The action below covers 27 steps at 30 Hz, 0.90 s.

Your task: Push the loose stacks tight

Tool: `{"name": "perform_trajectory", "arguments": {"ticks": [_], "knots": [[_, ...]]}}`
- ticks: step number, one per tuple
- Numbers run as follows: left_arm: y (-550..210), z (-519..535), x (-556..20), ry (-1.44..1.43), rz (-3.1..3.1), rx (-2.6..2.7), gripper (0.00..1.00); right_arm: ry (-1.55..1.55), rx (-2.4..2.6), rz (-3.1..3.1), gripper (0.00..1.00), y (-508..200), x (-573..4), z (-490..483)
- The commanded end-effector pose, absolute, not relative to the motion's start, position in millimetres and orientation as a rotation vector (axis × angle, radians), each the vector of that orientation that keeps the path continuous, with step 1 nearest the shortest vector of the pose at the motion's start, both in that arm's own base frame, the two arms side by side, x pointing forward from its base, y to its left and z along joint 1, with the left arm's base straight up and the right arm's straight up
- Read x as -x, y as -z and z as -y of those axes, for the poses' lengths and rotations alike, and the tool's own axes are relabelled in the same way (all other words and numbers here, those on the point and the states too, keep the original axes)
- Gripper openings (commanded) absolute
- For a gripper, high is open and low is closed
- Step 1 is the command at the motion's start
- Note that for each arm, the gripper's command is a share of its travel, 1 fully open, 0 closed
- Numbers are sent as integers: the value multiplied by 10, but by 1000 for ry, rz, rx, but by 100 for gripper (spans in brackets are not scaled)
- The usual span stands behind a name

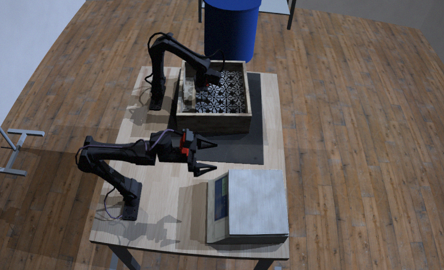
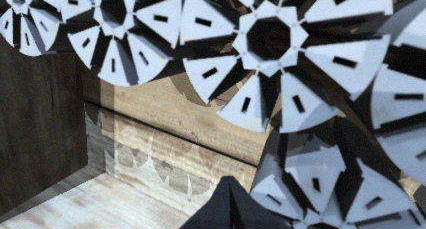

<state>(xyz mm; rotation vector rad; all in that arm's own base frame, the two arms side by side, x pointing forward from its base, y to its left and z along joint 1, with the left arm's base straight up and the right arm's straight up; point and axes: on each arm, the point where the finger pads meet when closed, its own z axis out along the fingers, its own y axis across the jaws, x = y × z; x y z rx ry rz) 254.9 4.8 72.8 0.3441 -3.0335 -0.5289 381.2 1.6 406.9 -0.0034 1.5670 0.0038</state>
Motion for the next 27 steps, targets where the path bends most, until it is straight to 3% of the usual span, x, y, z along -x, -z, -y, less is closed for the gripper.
{"name": "perform_trajectory", "arguments": {"ticks": [1, 27], "knots": [[-786, 126, -2694, 457, 3080, -371, 1, -8, -10, -1491, 100, -4395, -3777, -11], [-820, 272, -2775, 446, 3111, -376, 1, -8, -10, -1491, 100, -4395, -3777, -11]]}}
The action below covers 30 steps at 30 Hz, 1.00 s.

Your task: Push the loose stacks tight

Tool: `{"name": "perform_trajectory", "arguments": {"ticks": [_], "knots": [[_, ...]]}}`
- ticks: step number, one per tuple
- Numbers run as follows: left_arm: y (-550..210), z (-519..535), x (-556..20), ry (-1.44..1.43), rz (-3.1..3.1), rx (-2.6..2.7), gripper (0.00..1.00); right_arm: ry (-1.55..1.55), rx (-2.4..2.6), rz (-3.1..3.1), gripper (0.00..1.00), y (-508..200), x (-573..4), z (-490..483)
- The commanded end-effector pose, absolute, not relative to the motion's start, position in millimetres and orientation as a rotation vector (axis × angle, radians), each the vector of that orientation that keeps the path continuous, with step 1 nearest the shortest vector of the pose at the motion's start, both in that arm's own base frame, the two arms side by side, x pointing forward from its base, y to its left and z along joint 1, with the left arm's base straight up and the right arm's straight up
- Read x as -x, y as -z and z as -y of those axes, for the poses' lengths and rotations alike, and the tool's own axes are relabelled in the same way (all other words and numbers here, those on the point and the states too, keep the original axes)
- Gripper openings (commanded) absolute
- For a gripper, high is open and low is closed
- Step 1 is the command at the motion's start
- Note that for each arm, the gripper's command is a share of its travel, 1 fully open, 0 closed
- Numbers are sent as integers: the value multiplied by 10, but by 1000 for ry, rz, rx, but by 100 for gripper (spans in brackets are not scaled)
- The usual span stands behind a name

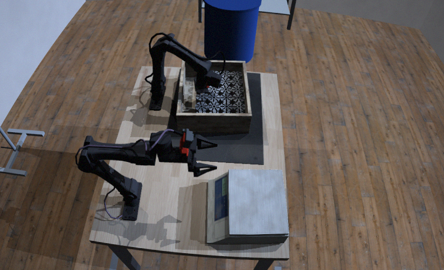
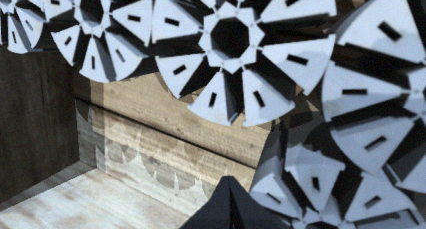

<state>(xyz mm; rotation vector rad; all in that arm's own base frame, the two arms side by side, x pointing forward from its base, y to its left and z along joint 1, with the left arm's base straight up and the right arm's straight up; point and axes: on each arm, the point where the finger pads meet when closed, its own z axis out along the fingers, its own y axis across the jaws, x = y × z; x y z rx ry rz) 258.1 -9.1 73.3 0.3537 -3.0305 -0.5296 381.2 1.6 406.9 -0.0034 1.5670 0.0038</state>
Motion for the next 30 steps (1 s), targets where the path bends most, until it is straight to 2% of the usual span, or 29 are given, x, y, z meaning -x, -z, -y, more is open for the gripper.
{"name": "perform_trajectory", "arguments": {"ticks": [1, 30], "knots": [[-766, 272, -2765, 456, 3090, -371, 1, -8, -10, -1491, 100, -4395, -3777, -11], [-919, 340, -2843, 422, 3152, -399, 1, -8, -10, -1491, 100, -4395, -3777, -11]]}}
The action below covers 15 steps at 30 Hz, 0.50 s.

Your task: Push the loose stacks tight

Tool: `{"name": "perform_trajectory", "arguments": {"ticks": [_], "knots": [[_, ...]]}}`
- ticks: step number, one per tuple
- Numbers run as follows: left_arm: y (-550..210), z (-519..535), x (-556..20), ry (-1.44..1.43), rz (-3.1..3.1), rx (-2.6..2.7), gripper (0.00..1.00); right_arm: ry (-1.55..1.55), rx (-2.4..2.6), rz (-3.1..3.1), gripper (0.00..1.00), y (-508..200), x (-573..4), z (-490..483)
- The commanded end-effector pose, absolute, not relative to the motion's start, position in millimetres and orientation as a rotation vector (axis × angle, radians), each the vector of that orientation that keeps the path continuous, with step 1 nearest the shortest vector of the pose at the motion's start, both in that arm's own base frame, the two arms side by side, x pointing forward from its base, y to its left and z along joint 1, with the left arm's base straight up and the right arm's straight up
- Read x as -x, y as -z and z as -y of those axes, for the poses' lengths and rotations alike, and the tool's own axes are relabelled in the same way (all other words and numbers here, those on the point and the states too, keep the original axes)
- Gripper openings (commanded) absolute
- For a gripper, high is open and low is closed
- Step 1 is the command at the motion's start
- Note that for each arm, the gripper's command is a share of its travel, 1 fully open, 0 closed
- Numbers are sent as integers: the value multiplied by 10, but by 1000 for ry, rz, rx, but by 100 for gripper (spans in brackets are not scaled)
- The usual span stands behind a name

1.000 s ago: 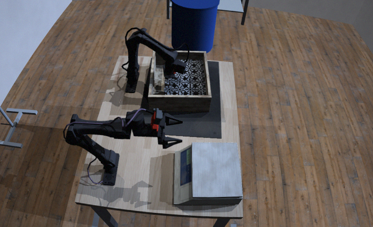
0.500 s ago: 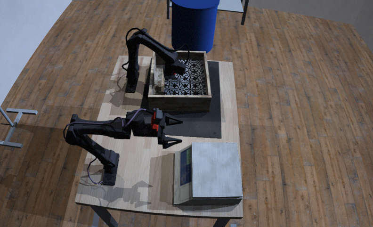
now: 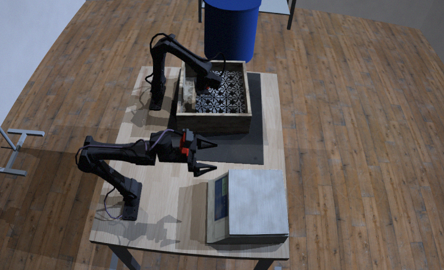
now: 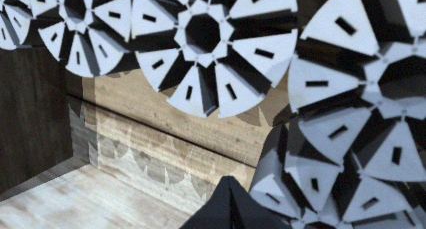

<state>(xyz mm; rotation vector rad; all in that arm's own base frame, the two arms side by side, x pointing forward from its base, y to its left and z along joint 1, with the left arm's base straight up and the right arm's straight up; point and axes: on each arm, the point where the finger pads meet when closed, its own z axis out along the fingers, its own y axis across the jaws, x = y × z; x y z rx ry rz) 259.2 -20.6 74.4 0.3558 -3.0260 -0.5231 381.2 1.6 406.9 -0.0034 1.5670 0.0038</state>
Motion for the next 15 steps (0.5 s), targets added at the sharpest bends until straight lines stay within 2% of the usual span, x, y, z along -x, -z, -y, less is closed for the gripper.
{"name": "perform_trajectory", "arguments": {"ticks": [1, 15], "knots": [[-919, 340, -2843, 422, 3152, -399, 1, -8, -10, -1491, 100, -4395, -3777, -11], [-743, 230, -2612, 476, 3077, -360, 1, -8, -10, -1491, 100, -4395, -3777, -11]]}}
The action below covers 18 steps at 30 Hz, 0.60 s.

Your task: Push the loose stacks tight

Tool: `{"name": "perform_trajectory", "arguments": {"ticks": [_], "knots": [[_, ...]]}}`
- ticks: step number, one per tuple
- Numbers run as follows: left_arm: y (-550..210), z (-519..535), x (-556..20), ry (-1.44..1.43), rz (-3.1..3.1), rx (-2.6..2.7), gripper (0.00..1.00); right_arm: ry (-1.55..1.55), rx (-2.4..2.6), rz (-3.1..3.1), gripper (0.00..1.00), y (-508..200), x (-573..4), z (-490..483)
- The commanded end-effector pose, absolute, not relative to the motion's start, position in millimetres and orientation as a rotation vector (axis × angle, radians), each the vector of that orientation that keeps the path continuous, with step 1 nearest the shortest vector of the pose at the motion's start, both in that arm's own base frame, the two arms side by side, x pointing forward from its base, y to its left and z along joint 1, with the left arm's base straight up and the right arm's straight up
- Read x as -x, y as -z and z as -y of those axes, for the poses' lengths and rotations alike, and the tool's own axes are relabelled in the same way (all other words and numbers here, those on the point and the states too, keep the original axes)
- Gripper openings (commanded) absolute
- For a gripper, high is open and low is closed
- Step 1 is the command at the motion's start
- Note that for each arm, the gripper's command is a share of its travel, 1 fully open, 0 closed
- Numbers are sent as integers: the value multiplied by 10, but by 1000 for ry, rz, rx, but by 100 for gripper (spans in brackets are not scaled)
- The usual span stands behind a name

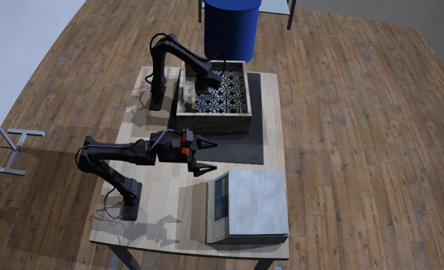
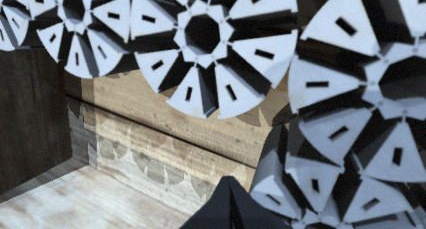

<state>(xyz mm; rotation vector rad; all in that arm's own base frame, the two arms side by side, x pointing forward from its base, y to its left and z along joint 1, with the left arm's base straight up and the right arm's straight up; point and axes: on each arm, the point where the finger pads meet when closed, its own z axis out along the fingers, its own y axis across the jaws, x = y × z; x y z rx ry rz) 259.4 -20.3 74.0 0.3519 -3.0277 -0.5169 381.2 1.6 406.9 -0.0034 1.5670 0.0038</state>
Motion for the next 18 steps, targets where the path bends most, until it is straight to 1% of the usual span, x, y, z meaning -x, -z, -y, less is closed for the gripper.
{"name": "perform_trajectory", "arguments": {"ticks": [1, 7, 17, 18], "knots": [[-810, 263, -2726, 461, 3108, -376, 1, -8, -10, -1491, 100, -4395, -3777, -11], [-819, 287, -2760, 463, 3114, -369, 1, -8, -10, -1491, 100, -4395, -3777, -11], [-711, 175, -2621, 527, 3061, -350, 1, -8, -10, -1491, 100, -4395, -3777, -11], [-776, 201, -2713, 514, 3091, -364, 1, -8, -10, -1491, 100, -4395, -3777, -11]]}}
